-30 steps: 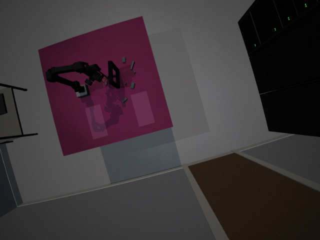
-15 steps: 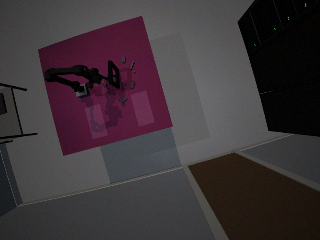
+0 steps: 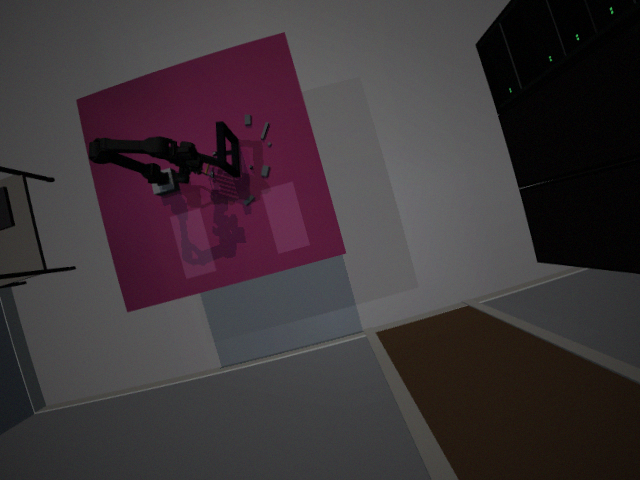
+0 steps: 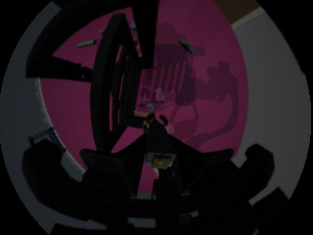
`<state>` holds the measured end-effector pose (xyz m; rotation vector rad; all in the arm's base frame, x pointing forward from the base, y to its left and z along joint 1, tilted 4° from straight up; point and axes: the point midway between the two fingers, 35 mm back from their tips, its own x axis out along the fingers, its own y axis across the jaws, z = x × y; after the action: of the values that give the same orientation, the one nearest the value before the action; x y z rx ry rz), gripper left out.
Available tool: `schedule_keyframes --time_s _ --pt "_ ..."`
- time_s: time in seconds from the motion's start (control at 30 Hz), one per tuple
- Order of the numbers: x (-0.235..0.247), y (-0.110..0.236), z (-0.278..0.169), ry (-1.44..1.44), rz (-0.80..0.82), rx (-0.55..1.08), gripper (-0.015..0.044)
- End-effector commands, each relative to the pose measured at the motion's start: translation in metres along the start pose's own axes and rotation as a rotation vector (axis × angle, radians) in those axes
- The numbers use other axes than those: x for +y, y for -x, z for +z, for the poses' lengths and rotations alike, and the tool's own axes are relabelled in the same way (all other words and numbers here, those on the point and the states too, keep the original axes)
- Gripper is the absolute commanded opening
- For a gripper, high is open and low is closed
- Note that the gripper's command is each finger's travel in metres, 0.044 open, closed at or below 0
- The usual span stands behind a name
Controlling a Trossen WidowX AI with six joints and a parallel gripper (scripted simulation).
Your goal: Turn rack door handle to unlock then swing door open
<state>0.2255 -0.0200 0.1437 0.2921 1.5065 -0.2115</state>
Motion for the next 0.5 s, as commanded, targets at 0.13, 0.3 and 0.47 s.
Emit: schedule_keyframes --time_s 0.13,0.3,0.47 --pt "-0.010 0.000 0.004 0.111 0.011 -0.005 0.0028" --pt "-0.018 0.000 0.007 0.176 0.010 -0.005 0.0028" --pt "-0.027 0.000 0.011 0.243 0.009 -0.006 0.0028"
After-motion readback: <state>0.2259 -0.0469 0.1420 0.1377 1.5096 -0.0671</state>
